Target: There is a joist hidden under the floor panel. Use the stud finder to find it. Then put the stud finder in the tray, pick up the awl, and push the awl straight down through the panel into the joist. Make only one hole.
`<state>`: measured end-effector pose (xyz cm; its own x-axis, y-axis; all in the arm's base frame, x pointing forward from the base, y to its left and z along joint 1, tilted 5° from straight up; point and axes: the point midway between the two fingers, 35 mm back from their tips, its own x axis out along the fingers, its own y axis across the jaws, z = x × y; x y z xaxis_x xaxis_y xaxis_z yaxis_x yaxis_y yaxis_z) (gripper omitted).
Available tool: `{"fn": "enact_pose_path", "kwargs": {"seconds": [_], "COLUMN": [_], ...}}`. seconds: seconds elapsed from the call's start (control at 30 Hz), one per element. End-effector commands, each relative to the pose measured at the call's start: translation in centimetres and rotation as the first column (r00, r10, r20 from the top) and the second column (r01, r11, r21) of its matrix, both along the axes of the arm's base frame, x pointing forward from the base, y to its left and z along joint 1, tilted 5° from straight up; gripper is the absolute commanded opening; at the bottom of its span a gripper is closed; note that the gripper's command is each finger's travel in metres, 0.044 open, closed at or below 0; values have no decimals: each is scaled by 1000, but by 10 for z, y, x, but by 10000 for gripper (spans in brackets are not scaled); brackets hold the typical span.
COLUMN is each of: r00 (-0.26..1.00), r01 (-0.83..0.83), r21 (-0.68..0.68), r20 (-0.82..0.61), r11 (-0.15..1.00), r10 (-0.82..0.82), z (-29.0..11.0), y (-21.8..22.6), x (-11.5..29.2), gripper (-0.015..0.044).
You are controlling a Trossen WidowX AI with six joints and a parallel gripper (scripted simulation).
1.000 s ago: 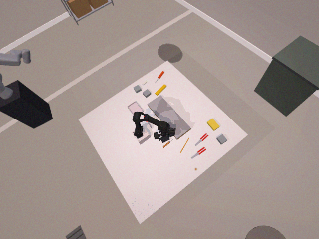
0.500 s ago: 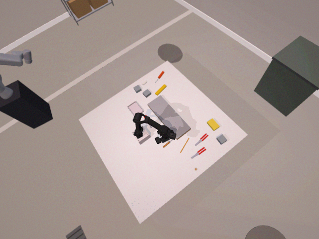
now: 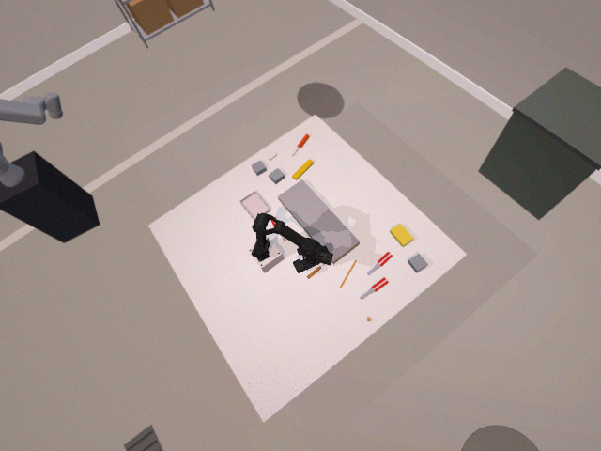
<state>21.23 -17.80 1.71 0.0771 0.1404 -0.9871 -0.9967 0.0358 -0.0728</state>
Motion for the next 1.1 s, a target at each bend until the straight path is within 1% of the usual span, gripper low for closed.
{"fn": "enact_pose_path", "kwargs": {"seconds": [0.0, 0.6, 1.07], "r00": [1000, 1000, 1000], "r01": [0, 0, 0], "r21": [11, 11, 11], "r20": [-5, -5, -5], "r11": [1000, 1000, 1000], "r10": [0, 0, 0], "z": [-9, -35, -35], "y": [3, 5, 5], "x": [-1, 0, 0], "gripper": [440, 440, 347]}}
